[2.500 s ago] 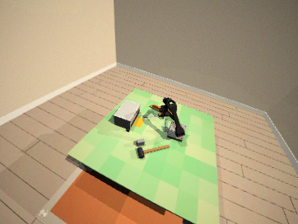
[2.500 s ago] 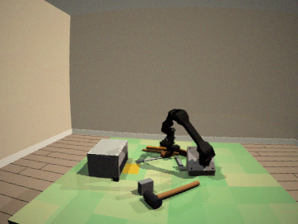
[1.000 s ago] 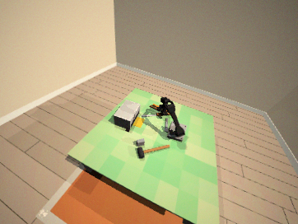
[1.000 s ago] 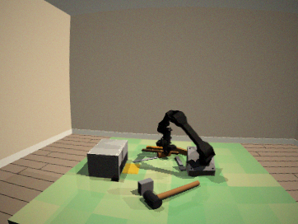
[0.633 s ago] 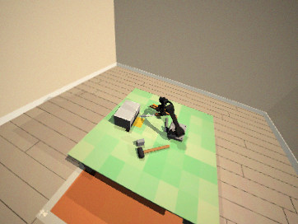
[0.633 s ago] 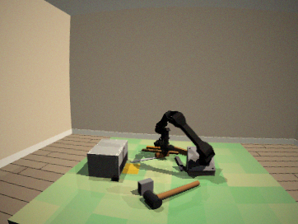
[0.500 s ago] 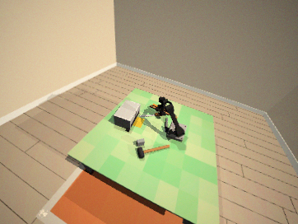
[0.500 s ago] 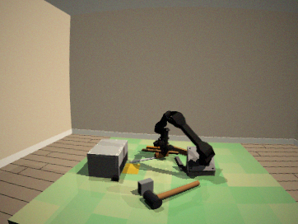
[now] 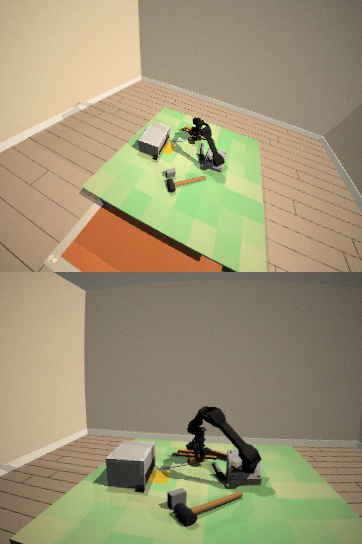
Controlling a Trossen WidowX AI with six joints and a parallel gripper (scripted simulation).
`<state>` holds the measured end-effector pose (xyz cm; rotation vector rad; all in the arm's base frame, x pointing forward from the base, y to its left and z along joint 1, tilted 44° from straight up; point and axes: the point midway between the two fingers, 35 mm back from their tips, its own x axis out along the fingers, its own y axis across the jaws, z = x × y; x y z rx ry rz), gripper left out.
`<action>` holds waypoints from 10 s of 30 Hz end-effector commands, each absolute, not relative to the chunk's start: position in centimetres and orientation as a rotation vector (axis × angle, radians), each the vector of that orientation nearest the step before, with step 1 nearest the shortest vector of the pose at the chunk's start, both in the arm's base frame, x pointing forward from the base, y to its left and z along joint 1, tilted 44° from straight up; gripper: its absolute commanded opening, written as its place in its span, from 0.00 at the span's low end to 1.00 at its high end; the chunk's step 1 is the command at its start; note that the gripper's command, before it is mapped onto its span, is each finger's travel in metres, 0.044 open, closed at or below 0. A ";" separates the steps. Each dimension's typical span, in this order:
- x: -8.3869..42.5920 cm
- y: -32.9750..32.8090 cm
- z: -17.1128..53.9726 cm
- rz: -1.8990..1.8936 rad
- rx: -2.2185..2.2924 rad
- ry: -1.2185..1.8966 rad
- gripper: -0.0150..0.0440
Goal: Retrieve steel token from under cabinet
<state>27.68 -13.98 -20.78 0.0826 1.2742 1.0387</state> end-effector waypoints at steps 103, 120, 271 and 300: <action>37.9 -7.7 -16.5 1.037 0.092 1.272 0.25; 37.1 -7.0 -15.8 1.038 0.093 1.273 0.25; 23.8 -9.8 -16.6 1.033 0.095 1.284 0.25; 23.2 -10.4 -17.0 1.123 -0.015 1.205 0.25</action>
